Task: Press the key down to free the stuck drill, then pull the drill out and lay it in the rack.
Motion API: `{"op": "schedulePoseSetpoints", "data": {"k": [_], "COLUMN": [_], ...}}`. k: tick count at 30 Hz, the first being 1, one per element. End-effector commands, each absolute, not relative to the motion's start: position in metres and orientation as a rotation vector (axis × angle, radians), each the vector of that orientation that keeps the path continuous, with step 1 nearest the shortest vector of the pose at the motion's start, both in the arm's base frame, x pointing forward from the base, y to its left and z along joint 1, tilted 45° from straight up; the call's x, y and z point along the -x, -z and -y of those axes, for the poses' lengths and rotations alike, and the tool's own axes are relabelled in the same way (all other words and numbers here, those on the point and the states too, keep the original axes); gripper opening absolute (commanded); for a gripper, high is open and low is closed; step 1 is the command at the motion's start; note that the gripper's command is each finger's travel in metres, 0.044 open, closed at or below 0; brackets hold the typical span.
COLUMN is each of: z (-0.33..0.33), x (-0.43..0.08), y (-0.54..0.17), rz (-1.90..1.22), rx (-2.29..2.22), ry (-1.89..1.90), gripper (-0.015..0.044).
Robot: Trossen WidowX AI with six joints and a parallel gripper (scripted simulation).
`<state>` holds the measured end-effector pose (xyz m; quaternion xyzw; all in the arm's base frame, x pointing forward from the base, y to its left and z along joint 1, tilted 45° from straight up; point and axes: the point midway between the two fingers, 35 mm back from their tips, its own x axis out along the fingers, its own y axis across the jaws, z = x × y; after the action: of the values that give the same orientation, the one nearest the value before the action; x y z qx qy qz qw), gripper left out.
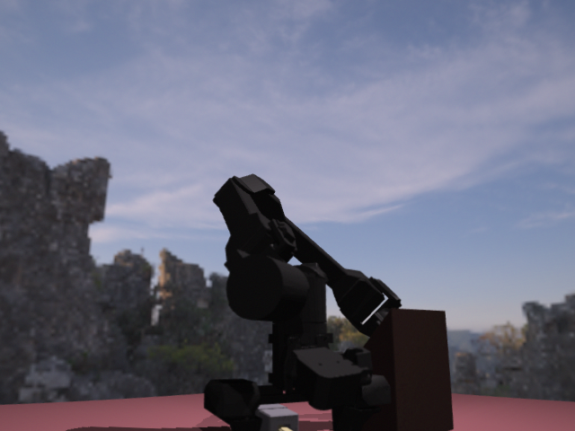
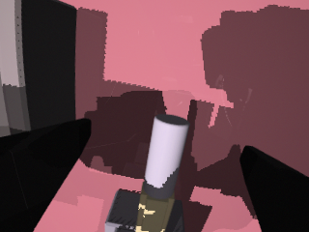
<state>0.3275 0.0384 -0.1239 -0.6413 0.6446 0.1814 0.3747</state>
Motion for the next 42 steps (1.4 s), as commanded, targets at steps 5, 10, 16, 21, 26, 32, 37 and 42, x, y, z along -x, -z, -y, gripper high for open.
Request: {"op": "schedulePoseSetpoints", "data": {"k": [5, 10, 16, 21, 26, 32, 37, 42], "z": [-0.0381, -0.0381, -0.0381, -0.0381, -0.0384, -0.0398, -0.0402, -0.0406], "x": [-0.3272, -0.3272, -0.3272, -0.3272, -0.3268, -0.325, -0.3245, -0.3241], "y": [0.1239, 0.1239, 0.1239, 0.1239, 0.1238, 0.1232, 0.123, 0.1228], "rz": [-1.65, -1.65, -1.65, -1.65, -1.651, -1.654, -1.654, -1.654], "rx": [1.642, 1.642, 1.642, 1.642, 1.643, 1.648, 1.648, 1.648], "ry": [-0.464, -0.464, -0.464, -0.464, -0.465, -0.467, -0.467, -0.467], "gripper": [0.0361, 0.023, 0.0072, 0.0, 0.0, 0.0, 0.0, 0.0]}}
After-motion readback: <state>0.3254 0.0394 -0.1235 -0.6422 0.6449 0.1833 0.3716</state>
